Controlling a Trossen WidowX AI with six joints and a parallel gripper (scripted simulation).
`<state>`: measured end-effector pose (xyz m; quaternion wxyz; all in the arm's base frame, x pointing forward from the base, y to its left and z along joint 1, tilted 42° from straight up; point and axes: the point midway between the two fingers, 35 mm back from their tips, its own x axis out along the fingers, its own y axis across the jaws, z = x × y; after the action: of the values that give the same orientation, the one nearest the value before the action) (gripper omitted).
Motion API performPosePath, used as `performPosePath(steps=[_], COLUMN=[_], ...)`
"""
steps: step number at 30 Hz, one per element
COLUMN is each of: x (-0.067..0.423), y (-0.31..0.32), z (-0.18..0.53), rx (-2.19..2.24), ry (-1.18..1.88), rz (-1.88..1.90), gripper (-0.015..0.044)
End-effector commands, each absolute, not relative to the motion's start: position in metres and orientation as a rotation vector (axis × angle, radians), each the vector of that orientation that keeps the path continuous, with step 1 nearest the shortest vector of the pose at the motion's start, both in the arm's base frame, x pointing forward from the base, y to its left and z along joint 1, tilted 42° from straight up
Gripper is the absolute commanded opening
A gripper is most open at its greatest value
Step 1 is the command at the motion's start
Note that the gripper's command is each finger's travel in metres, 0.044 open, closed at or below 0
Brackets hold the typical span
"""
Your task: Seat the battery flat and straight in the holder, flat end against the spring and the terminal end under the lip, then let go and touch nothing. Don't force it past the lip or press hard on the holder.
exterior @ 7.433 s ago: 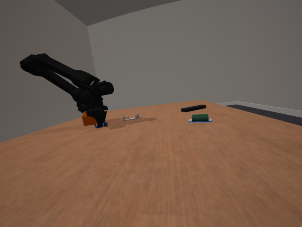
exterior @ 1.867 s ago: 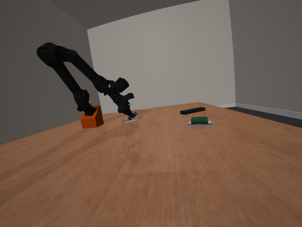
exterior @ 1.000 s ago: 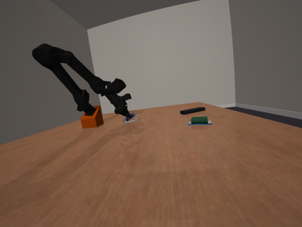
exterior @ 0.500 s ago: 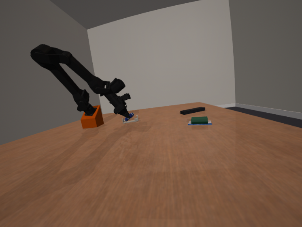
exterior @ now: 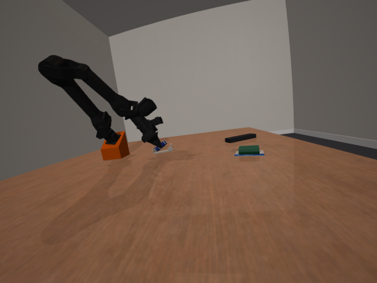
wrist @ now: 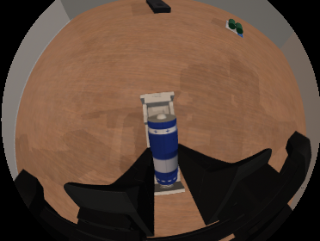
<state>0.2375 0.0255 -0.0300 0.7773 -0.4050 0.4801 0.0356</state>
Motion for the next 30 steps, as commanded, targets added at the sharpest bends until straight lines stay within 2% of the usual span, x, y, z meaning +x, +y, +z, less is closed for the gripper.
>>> performPosePath(steps=[1, 30], x=[0.2358, 0.2433], y=[0.0237, 0.025], z=[-0.033, -0.039], rx=[-0.88, -0.867], ry=[1.072, 1.231], rz=[0.067, 0.009], gripper=[0.0073, 0.0073])
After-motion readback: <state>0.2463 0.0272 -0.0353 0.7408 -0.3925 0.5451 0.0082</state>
